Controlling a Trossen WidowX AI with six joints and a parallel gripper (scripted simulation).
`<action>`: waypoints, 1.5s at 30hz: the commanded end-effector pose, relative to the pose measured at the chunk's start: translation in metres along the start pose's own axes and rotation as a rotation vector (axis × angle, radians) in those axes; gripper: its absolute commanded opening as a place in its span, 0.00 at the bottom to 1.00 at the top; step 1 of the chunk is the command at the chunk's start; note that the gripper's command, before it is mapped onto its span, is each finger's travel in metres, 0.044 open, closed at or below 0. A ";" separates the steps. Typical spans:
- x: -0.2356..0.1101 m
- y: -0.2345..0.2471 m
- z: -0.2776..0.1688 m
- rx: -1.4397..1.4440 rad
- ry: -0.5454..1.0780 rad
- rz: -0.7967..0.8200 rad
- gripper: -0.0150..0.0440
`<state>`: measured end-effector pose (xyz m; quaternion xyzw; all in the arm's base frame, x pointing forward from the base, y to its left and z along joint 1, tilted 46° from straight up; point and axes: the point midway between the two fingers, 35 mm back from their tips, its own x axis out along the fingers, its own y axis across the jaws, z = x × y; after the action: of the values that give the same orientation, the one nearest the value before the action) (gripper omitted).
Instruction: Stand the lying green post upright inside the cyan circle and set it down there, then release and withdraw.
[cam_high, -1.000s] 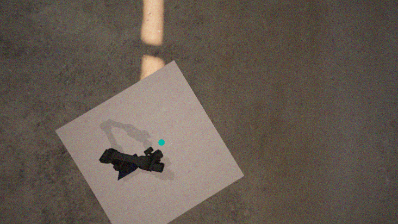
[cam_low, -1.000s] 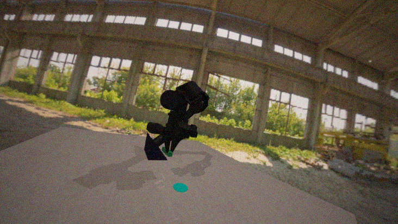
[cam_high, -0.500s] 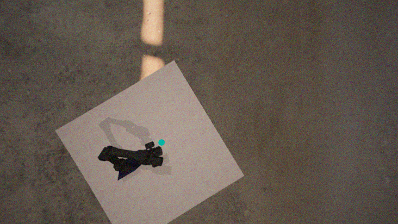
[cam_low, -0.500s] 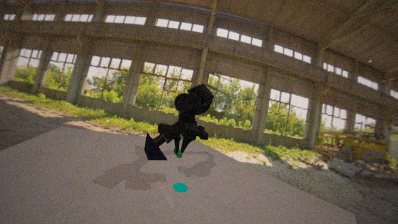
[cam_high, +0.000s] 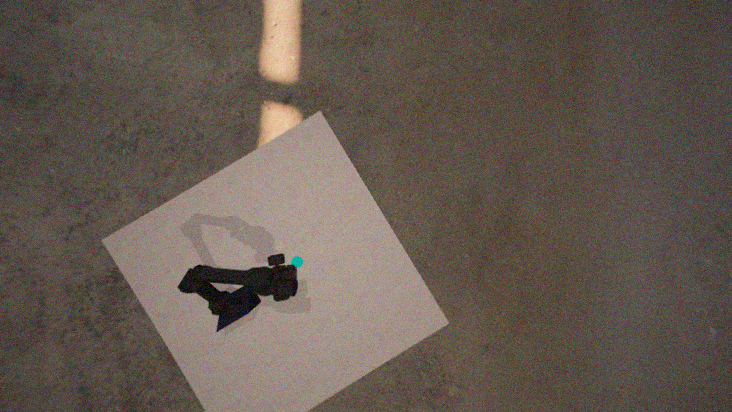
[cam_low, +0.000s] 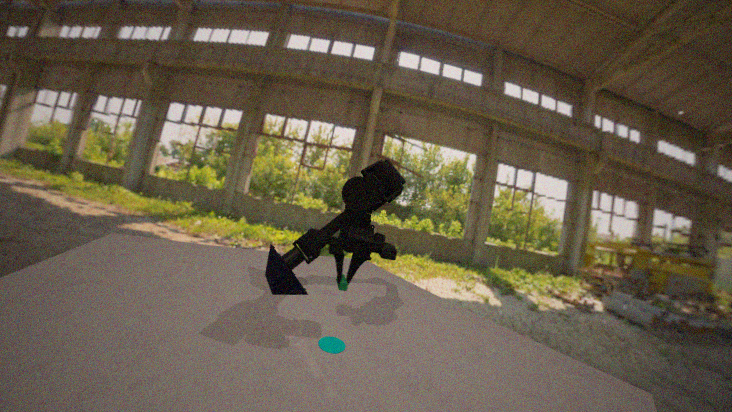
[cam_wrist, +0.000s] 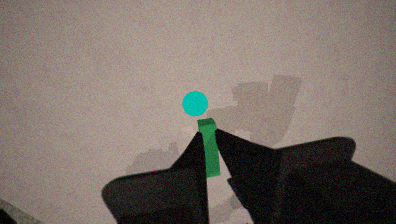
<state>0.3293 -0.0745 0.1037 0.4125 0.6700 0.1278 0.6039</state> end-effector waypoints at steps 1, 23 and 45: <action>0.001 0.002 0.000 0.008 -0.009 -0.008 0.29; 0.012 -0.006 0.001 -0.007 -0.086 -0.108 0.29; 0.022 -0.013 0.003 -0.020 -0.179 -0.195 0.29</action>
<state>0.3303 -0.0697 0.0820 0.3520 0.6487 0.0460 0.6732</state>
